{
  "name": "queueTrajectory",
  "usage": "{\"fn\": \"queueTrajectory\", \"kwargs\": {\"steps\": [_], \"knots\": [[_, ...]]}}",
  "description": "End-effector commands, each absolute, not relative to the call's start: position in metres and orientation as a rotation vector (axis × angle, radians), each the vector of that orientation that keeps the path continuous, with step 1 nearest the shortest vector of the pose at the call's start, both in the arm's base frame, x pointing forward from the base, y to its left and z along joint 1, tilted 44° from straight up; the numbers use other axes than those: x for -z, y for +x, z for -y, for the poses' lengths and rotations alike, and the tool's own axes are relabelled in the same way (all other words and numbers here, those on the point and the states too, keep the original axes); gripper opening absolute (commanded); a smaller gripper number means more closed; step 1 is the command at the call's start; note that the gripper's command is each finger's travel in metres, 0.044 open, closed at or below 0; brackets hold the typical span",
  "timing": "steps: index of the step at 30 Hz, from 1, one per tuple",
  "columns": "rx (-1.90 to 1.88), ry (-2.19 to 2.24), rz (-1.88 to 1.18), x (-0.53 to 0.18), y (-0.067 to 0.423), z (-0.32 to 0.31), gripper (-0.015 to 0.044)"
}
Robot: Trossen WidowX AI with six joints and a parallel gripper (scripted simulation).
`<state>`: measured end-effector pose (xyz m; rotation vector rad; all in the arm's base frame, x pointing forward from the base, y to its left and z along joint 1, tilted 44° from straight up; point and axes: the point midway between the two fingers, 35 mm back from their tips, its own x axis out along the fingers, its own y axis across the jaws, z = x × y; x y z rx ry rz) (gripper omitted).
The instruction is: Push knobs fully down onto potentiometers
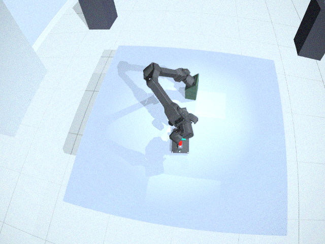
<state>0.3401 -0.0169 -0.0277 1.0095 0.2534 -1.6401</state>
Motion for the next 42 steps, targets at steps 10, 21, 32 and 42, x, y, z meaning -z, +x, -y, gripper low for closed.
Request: {"fn": "queueTrajectory", "kwargs": {"steps": [10,21,32,42], "knots": [[1.656,1.015,-0.242,0.033,0.341,0.025,0.0000],[1.656,1.015,-0.242,0.026,0.341,0.018,0.0000],[1.656,1.015,-0.243,0.014,0.341,0.006,0.0000],[1.655,1.007,-0.247,0.017,0.340,0.009,0.0184]]}}
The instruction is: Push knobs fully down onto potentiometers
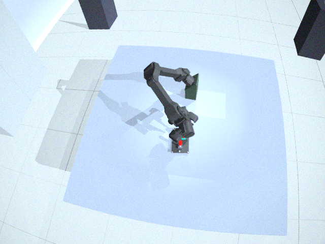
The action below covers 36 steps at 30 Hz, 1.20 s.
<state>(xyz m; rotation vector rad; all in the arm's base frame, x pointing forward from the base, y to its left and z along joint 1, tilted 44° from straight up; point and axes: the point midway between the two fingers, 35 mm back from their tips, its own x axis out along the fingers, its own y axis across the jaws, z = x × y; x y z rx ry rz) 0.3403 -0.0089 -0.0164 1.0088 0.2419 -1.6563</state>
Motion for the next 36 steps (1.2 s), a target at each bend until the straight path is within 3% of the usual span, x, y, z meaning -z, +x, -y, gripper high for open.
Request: {"fn": "queueTrajectory", "kwargs": {"steps": [1,7,36], "knots": [[1.646,1.008,-0.259,0.016,0.342,0.008,0.0157],[1.563,0.914,-0.407,0.013,0.350,0.000,0.0000],[1.127,0.116,-1.064,0.004,0.362,-0.005,0.0000]]}}
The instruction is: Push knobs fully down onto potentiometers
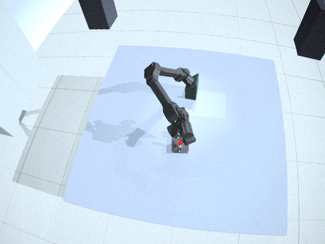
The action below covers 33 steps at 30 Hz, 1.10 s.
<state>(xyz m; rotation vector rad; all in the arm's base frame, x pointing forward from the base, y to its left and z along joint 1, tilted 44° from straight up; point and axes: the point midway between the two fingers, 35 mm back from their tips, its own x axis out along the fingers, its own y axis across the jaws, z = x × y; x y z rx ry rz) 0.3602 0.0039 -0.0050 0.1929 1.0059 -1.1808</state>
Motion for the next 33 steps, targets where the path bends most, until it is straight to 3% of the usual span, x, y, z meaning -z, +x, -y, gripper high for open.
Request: {"fn": "queueTrajectory", "kwargs": {"steps": [1,33], "knots": [[1.108,0.089,-1.083,0.004,0.363,-0.005,0.0000],[0.388,-0.791,-1.564,-0.007,0.375,-0.012,0.0000]]}}
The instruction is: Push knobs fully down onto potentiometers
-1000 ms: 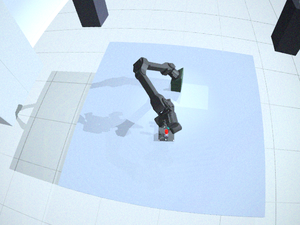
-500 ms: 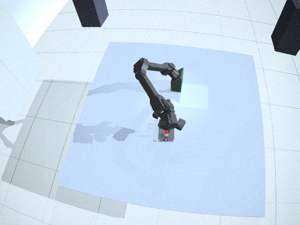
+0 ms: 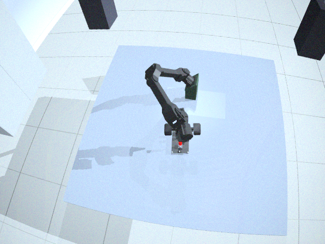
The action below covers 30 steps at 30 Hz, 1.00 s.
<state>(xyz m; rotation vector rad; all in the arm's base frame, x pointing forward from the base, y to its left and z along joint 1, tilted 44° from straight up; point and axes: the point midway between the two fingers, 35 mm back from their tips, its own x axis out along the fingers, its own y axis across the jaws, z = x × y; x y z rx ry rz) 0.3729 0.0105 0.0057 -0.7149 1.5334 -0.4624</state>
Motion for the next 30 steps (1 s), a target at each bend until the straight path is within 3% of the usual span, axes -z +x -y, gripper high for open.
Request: {"fn": "queueTrajectory", "kwargs": {"steps": [1,30], "knots": [[0.362,-0.818,-1.575,-0.0072,0.3752,-0.0117,0.0000],[-0.484,-1.555,-1.744,-0.0168,0.3849,-0.0169,0.0000]]}}
